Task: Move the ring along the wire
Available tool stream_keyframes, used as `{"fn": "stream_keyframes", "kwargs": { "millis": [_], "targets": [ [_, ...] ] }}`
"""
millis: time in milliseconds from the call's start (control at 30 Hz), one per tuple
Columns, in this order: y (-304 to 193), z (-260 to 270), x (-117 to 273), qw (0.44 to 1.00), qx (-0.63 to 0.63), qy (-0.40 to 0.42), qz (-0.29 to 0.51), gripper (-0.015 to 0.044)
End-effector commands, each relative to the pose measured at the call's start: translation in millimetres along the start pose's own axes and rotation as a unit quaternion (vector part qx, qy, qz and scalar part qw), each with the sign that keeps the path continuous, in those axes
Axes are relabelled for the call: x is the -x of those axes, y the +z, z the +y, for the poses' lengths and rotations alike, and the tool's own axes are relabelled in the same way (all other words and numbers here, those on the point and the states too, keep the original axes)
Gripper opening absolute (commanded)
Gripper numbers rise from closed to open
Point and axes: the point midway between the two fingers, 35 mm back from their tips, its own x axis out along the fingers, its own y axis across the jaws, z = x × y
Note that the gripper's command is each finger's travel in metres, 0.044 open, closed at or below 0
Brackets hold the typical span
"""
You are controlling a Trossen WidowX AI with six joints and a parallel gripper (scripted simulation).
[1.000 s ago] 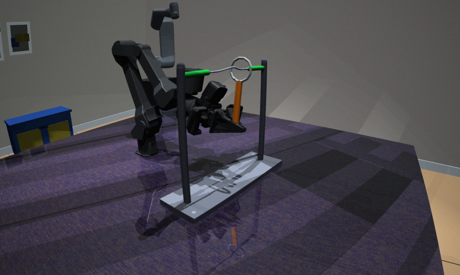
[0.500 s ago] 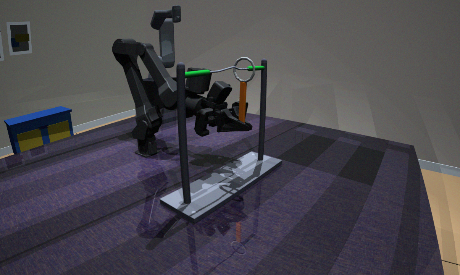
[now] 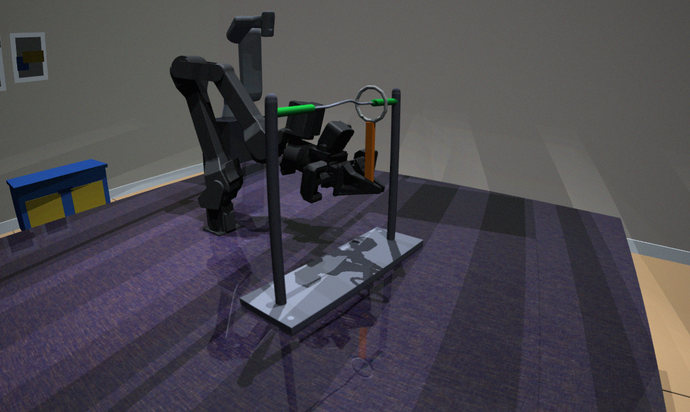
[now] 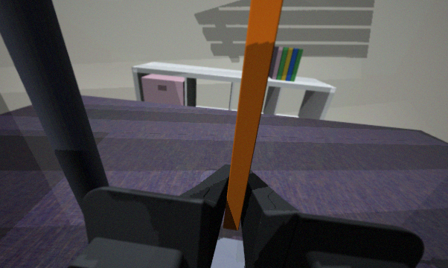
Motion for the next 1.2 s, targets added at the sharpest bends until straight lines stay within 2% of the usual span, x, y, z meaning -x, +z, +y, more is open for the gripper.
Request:
{"fn": "stream_keyframes", "kwargs": {
  "millis": [0, 1167],
  "targets": [
    [2, 4, -1, 1.0, -0.005, -0.001, -0.002, -0.015],
    [-13, 27, -4, 1.0, -0.006, -0.001, -0.001, -0.015]
  ]
}}
